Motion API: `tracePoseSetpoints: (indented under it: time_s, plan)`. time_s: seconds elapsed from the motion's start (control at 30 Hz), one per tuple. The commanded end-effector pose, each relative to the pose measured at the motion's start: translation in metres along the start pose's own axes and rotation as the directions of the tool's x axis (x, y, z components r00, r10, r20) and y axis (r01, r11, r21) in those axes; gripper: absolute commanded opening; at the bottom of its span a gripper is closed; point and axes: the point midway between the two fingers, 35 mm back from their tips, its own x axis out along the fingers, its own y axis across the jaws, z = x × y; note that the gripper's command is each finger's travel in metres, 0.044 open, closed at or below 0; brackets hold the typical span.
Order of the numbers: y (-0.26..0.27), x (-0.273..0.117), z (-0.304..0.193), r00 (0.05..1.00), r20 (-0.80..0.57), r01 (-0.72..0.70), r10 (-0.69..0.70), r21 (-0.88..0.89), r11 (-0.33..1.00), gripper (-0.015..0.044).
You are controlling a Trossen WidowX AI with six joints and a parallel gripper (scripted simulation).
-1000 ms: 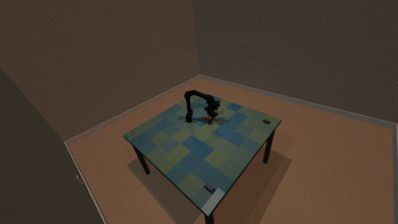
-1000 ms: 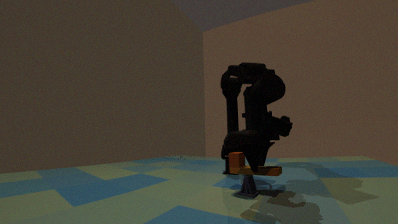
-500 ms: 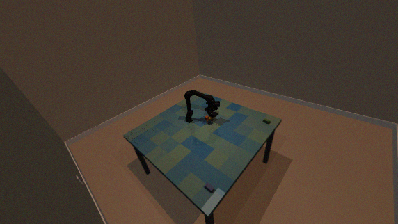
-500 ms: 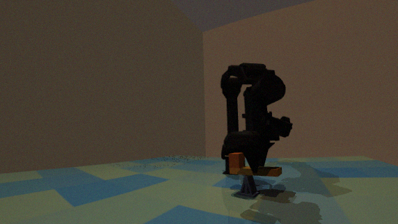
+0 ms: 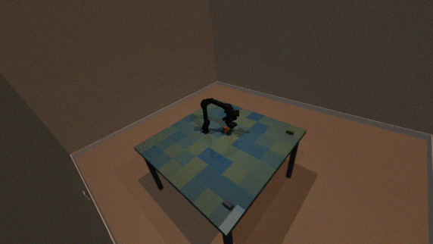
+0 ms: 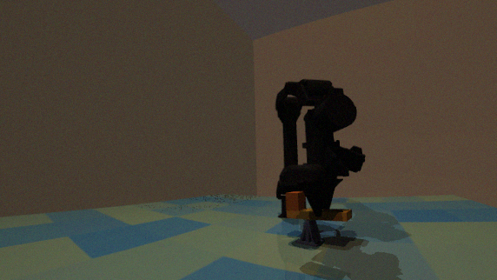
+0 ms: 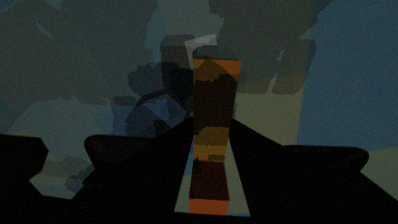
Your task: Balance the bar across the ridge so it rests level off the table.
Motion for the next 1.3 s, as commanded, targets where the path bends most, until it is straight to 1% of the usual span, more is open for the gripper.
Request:
tracePoseSetpoints:
  time_s: [0.0, 1.27]
  plan:
    - [0.0002, 0.0009, 0.0003, 1.0, 0.002, -0.002, 0.002, 0.002, 1.0, 0.0]
    - [0.0005, 0.0041, 0.0002, 1.0, 0.002, -0.002, 0.002, 0.002, 1.0, 0.0]
